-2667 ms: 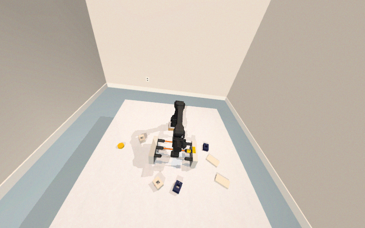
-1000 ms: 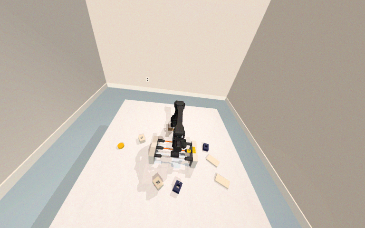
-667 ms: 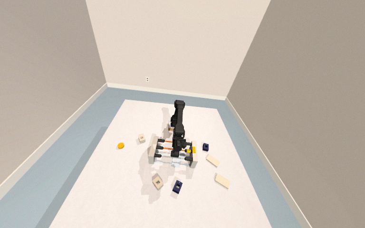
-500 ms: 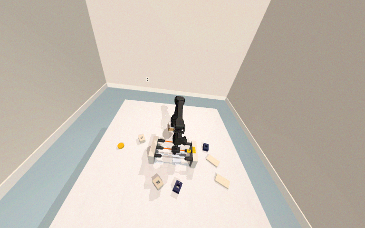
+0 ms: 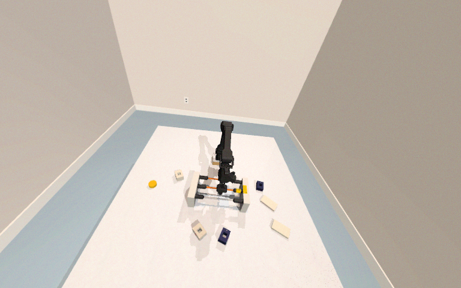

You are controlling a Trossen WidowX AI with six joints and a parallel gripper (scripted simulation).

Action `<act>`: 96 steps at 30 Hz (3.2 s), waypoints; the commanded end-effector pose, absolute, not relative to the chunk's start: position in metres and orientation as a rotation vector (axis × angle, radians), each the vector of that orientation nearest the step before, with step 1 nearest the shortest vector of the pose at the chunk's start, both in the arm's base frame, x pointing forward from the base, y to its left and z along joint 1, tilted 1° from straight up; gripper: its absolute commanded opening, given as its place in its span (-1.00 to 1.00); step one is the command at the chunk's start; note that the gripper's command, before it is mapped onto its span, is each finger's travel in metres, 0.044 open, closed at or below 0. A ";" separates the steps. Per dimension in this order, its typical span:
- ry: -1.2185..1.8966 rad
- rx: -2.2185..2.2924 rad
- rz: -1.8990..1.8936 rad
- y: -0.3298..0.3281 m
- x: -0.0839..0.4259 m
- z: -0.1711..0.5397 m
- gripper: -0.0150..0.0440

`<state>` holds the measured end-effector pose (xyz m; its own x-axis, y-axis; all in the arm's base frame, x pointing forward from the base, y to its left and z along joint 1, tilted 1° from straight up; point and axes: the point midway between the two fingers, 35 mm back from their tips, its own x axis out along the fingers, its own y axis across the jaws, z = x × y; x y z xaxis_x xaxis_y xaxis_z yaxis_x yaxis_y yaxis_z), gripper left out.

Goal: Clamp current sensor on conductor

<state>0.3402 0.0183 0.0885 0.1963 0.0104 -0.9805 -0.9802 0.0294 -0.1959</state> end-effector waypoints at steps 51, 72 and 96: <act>1.282 -1.122 1.272 0.019 0.346 0.061 -0.49; 1.188 -1.186 1.176 0.019 0.343 0.062 -0.49; 1.186 -1.185 1.184 0.019 0.344 0.060 0.44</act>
<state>0.3440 0.0192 0.0598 0.0250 0.0231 -0.9994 -0.9994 0.0257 -0.0244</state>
